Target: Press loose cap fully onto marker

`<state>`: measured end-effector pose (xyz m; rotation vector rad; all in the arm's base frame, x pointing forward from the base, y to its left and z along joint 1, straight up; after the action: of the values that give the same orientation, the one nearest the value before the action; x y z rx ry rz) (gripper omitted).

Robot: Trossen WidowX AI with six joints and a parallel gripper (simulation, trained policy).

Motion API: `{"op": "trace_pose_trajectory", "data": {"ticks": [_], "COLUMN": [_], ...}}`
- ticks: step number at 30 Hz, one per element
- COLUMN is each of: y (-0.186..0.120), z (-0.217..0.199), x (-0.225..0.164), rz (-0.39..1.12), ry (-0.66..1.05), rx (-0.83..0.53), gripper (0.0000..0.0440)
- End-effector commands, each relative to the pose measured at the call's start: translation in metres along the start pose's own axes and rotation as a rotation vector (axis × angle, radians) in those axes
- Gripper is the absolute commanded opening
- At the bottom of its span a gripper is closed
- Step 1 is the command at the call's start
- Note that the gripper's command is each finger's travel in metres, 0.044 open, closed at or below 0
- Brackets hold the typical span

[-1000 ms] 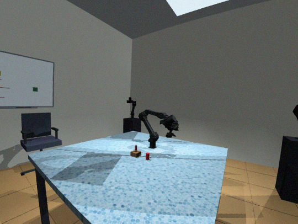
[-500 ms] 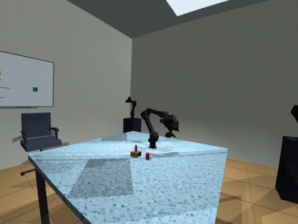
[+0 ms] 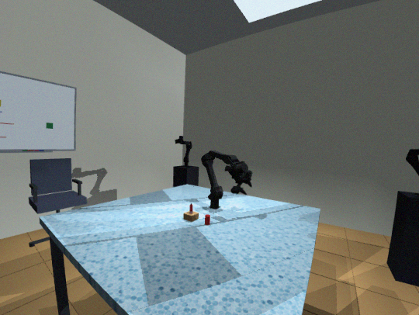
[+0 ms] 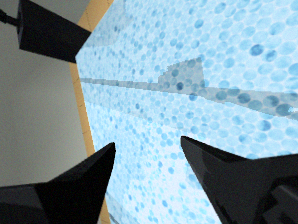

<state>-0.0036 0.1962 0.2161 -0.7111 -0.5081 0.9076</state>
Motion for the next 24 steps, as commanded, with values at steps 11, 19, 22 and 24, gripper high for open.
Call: {"op": "trace_pose_trajectory", "data": {"ticks": [11,19,22,24], "y": [-0.012,-0.02,-0.023,-0.026], "z": [-0.017,-0.029,-0.034,-0.037], "x": [0.025,0.039,0.044,0.047], "rz": [-0.028,-0.044,-0.05,-0.054], "ry": [0.029,0.047,0.054,0.058], "rx": [-0.084,-0.13,-0.147,-0.159], "gripper": [0.0319,0.032,0.032,0.032]}}
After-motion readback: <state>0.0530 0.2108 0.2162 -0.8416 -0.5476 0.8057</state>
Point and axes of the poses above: the point midway between the two fingers, 35 mm back from their tips, its own y axis out along the fingers, its own z axis across the jaws, x = y × z, the point moved 5 cm from there along -y, back along the fingers, and after that the axes turned 10 degrees about y, right-handed, at the moved point
